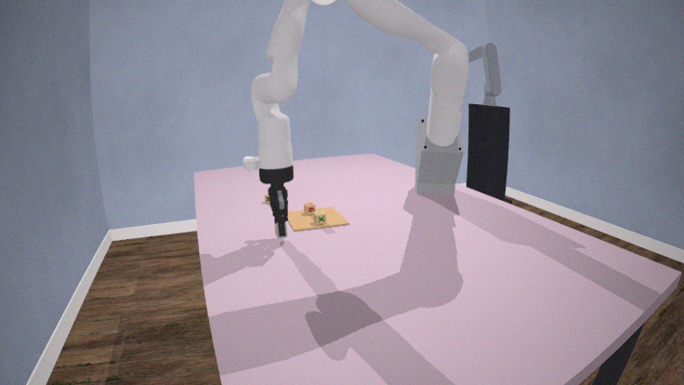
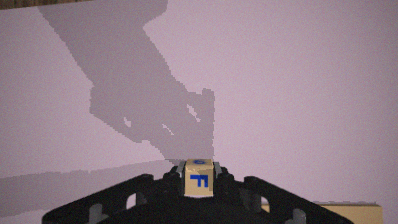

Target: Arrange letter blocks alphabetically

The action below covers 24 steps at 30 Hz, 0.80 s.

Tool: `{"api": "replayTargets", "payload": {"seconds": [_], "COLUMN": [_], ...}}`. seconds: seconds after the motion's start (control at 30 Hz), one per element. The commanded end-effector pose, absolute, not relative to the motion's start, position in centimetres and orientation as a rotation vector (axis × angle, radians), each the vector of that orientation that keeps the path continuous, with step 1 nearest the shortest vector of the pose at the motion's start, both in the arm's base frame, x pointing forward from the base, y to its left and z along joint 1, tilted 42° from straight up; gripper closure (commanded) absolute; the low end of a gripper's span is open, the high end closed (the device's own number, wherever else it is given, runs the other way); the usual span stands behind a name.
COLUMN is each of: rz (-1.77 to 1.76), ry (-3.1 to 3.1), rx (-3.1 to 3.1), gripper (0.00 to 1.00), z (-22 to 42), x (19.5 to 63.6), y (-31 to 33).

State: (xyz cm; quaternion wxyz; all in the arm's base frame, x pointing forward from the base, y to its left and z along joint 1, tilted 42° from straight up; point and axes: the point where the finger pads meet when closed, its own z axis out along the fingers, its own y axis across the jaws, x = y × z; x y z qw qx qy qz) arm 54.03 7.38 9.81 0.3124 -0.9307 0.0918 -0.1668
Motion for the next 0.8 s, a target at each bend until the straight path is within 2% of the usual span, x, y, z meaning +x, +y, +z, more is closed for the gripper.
{"api": "replayTargets", "payload": {"seconds": [0.0, 0.4, 0.77], "rz": [-0.457, -0.457, -0.457], "ry": [0.260, 0.260, 0.260], "rx": [-2.457, -2.457, -2.457], "gripper": [0.79, 0.79, 0.79], "z": [11.2, 15.8, 16.3], "x": [53.7, 51.3, 51.1], "y": [5.7, 2.3, 2.0]}}
